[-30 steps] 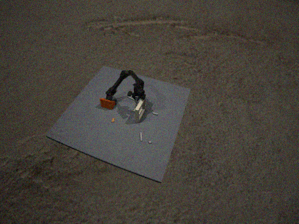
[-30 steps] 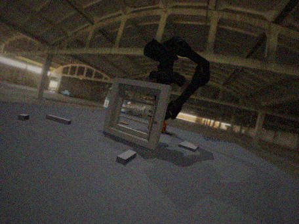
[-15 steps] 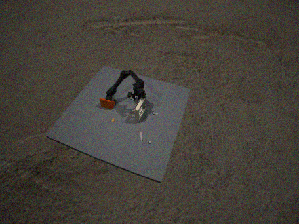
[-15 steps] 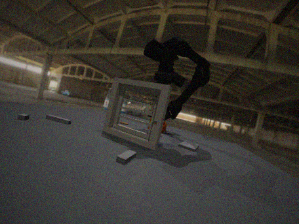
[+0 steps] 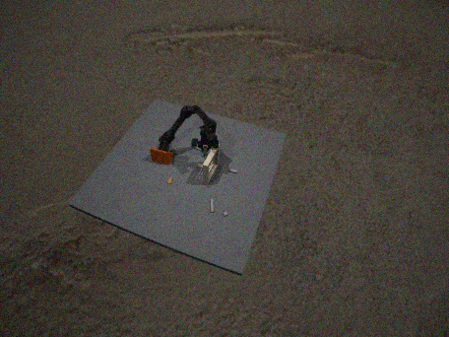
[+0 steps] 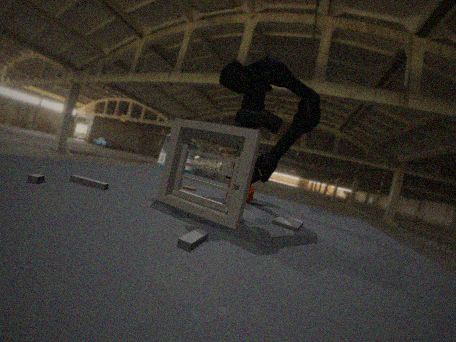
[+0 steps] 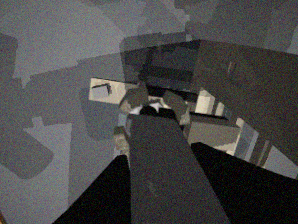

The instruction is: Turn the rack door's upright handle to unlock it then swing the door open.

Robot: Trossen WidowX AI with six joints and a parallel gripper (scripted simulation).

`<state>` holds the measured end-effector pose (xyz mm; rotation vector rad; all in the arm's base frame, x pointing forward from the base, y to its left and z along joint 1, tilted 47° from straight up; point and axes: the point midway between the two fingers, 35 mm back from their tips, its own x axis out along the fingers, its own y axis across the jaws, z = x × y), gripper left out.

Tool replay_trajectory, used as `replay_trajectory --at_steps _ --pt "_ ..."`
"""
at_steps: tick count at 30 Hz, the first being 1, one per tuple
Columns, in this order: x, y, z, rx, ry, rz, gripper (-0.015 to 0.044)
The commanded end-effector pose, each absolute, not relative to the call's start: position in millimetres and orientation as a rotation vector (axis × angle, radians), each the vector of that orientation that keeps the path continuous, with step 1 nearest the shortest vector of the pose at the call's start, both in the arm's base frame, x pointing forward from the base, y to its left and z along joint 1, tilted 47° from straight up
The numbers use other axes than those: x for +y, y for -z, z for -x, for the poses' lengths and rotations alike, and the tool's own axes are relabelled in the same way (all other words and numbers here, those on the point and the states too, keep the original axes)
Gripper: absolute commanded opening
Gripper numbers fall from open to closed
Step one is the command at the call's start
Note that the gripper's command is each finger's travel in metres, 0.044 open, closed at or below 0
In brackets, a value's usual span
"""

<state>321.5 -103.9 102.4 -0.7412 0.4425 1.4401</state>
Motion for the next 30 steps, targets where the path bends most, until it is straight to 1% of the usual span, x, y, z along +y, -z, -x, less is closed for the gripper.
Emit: replay_trajectory --at_steps 1,3,13,14,17,30 --pt "-104.3 -101.6 -323.4 0.427 -1.442 0.767 0.002" --pt "-104.3 -101.6 -323.4 0.427 -1.442 0.767 0.002" --pt "-104.3 -101.6 -323.4 0.427 -1.442 0.767 0.0282" --pt "-104.3 -101.6 -323.4 0.427 -1.442 0.767 0.0292" --pt "-104.3 -101.6 -323.4 0.478 -1.418 0.708 0.0292" --pt "-104.3 -101.6 -323.4 0.88 -1.165 0.185 0.0292"
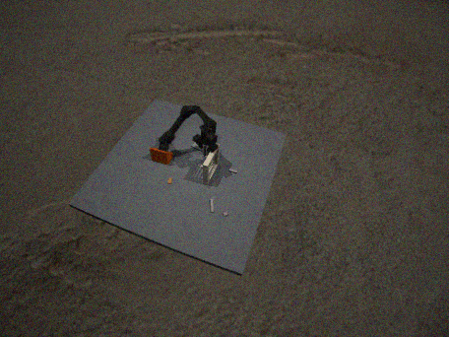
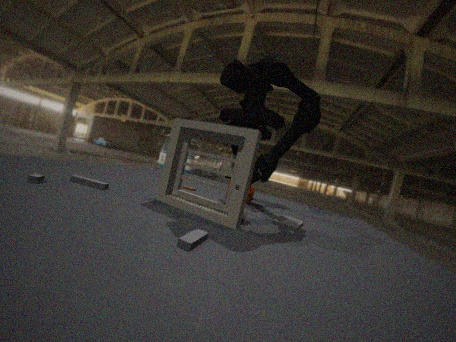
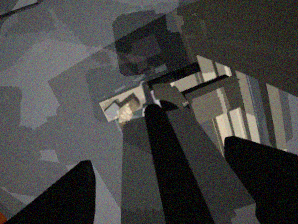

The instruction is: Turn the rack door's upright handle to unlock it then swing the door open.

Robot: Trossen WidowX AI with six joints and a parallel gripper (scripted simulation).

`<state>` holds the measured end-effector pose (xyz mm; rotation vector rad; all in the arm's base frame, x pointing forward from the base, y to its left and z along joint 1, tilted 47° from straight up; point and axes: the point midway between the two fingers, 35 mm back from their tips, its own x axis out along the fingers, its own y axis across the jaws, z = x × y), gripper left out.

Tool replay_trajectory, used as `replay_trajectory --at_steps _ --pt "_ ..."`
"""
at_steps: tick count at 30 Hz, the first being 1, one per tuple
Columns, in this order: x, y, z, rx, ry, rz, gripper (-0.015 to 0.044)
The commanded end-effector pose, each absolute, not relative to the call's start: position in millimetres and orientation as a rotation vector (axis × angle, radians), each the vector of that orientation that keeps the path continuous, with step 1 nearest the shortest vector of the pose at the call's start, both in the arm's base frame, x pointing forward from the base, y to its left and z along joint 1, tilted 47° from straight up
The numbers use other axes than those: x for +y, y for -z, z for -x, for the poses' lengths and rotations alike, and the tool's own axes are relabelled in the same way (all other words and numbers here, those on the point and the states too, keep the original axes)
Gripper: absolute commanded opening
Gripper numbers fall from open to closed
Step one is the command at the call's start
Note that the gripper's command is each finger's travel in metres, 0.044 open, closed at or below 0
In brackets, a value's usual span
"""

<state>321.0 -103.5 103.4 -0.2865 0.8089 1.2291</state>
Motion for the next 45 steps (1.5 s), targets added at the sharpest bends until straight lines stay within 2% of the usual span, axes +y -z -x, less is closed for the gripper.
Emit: replay_trajectory --at_steps 1,24,45 --pt "-104.3 -101.6 -323.4 0.908 -1.142 0.145 0.0292" --pt "-104.3 -101.6 -323.4 1.424 -0.487 -0.781 0.0292" --pt "-104.3 -101.6 -323.3 1.652 0.32 -1.587 0.0292"
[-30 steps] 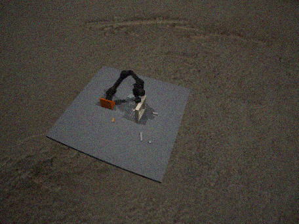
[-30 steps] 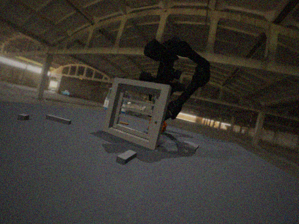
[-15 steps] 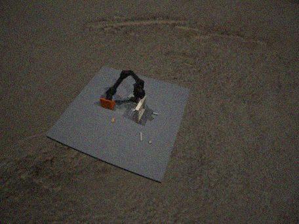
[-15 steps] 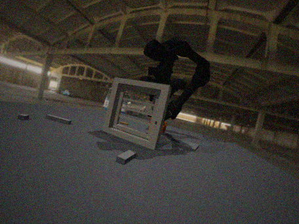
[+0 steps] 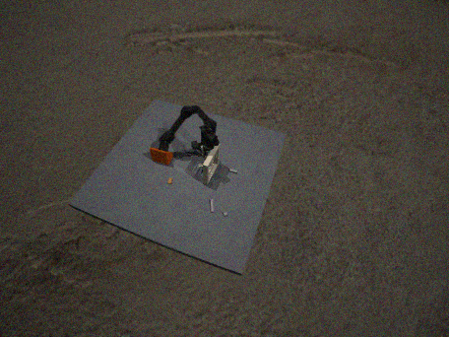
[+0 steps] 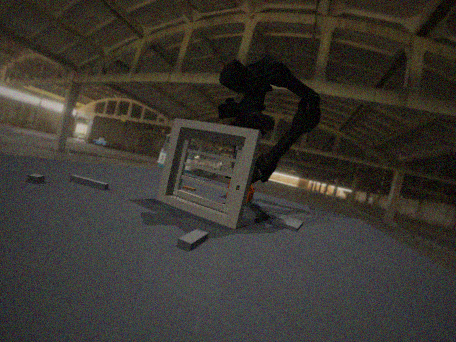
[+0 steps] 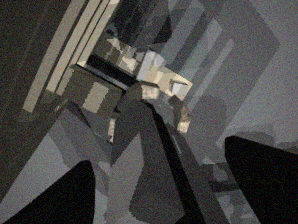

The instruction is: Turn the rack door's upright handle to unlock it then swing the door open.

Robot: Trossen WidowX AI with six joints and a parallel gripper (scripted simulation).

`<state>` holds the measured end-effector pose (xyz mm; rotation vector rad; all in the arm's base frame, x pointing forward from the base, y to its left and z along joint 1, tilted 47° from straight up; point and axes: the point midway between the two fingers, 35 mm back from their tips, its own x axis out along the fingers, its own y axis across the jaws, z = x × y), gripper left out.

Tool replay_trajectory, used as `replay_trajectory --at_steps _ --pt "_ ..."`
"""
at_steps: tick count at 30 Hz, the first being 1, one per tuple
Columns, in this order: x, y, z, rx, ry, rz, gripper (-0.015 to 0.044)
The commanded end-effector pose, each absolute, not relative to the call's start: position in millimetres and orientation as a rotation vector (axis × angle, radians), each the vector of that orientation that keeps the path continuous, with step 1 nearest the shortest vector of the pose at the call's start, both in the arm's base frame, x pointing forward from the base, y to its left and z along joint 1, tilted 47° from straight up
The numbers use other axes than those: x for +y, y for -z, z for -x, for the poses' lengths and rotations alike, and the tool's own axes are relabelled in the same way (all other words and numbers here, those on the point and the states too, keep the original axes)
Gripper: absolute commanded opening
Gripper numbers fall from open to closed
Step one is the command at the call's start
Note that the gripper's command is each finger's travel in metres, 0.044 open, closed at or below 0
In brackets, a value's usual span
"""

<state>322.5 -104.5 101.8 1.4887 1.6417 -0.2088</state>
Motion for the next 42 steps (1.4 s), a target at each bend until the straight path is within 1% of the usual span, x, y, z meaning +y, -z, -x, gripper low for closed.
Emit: replay_trajectory --at_steps 1,14,20,42 --pt "-104.3 -101.6 -323.3 1.655 0.363 -1.624 0.0292" --pt "-104.3 -101.6 -323.4 1.631 0.963 -2.068 0.0292" --pt "-104.3 -101.6 -323.4 1.625 0.996 -2.089 0.0292" --pt "-104.3 -101.6 -323.4 1.625 0.996 -2.089 0.0145"
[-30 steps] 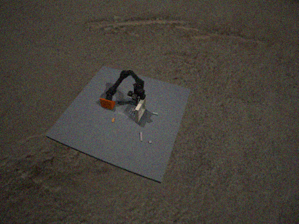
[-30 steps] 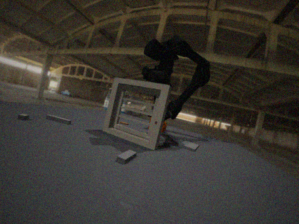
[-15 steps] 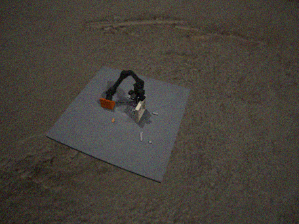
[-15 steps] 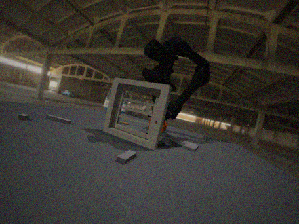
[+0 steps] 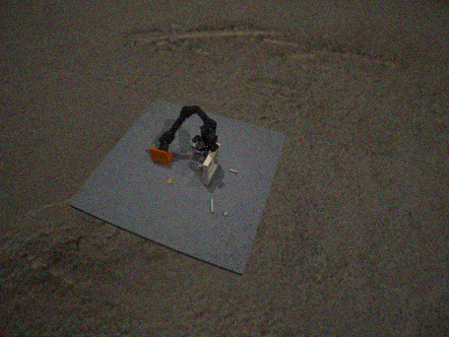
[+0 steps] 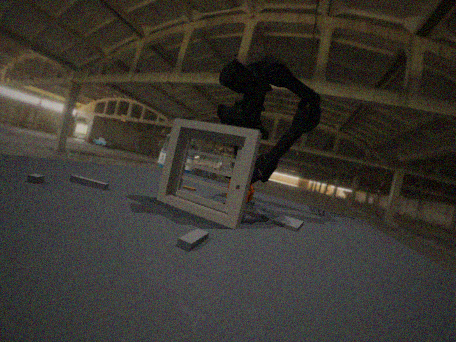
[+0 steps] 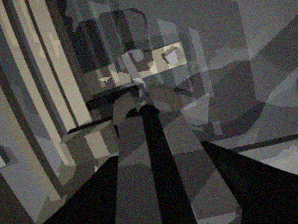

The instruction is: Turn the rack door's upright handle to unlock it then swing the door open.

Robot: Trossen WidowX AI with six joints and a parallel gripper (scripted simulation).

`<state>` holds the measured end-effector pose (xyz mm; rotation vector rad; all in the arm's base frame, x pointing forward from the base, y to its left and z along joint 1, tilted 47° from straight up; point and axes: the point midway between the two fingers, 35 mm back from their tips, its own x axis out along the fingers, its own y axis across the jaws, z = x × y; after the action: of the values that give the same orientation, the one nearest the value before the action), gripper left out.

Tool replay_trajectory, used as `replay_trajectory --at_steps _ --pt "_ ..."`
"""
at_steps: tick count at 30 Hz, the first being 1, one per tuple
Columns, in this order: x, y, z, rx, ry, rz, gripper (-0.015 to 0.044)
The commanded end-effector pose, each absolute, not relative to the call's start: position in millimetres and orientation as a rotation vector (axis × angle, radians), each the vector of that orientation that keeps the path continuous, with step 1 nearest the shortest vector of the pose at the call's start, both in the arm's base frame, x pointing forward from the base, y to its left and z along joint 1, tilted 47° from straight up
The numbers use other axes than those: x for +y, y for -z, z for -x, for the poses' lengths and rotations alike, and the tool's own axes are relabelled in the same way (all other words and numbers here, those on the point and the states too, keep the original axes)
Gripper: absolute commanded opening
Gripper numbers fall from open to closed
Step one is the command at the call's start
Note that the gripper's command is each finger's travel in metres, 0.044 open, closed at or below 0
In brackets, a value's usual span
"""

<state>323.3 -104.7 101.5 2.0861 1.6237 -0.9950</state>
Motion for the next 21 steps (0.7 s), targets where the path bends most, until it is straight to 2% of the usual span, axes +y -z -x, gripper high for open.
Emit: replay_trajectory --at_steps 1,18,21 --pt "-104.3 -101.6 -323.4 1.625 0.996 -2.089 0.0139" --pt "-104.3 -101.6 -323.4 1.625 0.996 -2.089 0.0025" --pt "-104.3 -101.6 -323.4 1.625 0.996 -2.089 0.002"
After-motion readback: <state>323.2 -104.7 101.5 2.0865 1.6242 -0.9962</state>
